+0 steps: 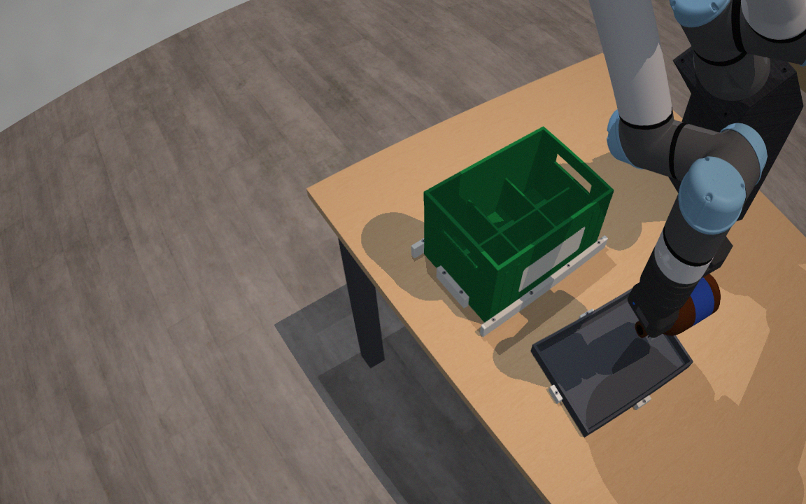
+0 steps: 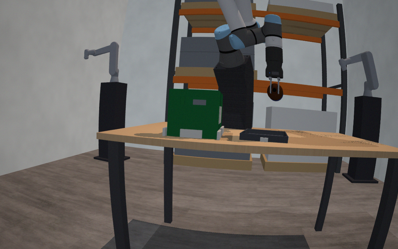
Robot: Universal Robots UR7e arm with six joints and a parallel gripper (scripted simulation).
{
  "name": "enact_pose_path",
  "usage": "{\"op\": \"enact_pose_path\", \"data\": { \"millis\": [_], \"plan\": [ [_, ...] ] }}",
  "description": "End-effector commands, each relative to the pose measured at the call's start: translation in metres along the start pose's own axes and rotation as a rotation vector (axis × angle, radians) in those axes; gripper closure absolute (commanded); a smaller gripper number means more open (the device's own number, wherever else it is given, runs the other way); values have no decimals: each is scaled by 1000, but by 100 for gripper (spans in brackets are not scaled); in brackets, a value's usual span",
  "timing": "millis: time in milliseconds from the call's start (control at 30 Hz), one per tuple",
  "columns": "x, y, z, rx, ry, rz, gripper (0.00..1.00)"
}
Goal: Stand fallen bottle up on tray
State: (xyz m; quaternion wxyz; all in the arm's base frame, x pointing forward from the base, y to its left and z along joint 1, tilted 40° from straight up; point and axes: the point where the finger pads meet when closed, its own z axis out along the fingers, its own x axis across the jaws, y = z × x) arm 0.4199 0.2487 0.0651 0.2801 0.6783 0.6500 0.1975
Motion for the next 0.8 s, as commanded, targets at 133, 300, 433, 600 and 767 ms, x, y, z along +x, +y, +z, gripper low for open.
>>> {"op": "enact_pose_path", "data": {
  "millis": [133,300,433,600,767],
  "plan": [
    [-1,-1,0,1,-1,134,100],
    [0,0,0,0,-1,142,100],
    [0,0,0,0,0,143,100],
    [0,0,0,0,0,143,100],
    [0,0,0,0,0,142,100]
  ]
}}
